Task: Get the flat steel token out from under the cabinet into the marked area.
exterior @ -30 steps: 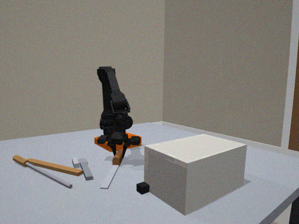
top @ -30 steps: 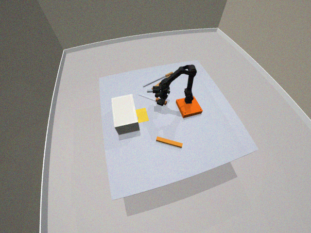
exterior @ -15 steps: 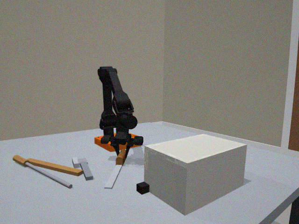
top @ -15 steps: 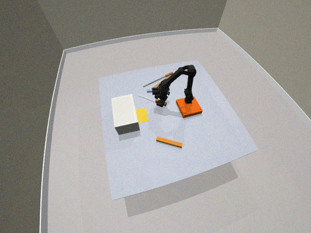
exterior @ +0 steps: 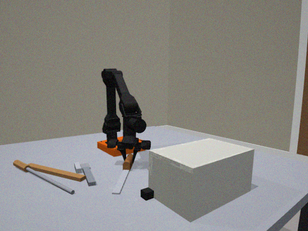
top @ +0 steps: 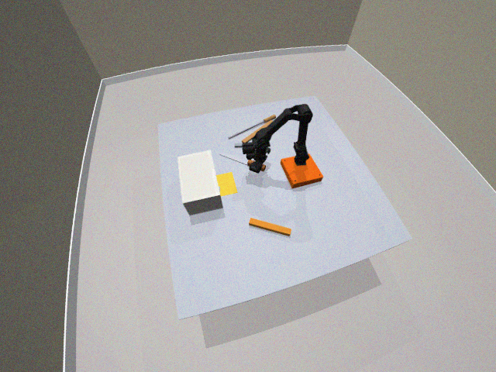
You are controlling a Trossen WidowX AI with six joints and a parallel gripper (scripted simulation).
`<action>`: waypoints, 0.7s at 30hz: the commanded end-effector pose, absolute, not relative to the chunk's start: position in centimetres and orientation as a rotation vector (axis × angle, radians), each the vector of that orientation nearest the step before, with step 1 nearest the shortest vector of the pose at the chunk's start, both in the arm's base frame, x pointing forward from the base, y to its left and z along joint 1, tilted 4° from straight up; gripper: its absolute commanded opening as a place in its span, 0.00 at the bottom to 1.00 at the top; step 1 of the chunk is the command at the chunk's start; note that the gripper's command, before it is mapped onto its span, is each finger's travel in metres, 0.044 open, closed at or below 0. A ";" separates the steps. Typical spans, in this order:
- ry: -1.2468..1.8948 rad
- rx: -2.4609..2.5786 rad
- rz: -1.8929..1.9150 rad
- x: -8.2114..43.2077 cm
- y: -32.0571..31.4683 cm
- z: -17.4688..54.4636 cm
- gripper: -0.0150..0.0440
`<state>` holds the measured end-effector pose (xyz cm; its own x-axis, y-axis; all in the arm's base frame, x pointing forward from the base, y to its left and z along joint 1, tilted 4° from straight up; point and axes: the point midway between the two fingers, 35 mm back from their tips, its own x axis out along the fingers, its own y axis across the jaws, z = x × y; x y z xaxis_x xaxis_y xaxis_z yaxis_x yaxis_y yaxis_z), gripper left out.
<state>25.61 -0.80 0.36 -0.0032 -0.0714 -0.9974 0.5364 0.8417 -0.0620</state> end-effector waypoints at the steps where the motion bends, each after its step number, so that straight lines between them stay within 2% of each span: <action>1: 1.504 0.386 -0.485 26.0 -0.1 0.5 0.25; 21: 1.505 0.388 -0.484 26.0 1.7 0.4 0.25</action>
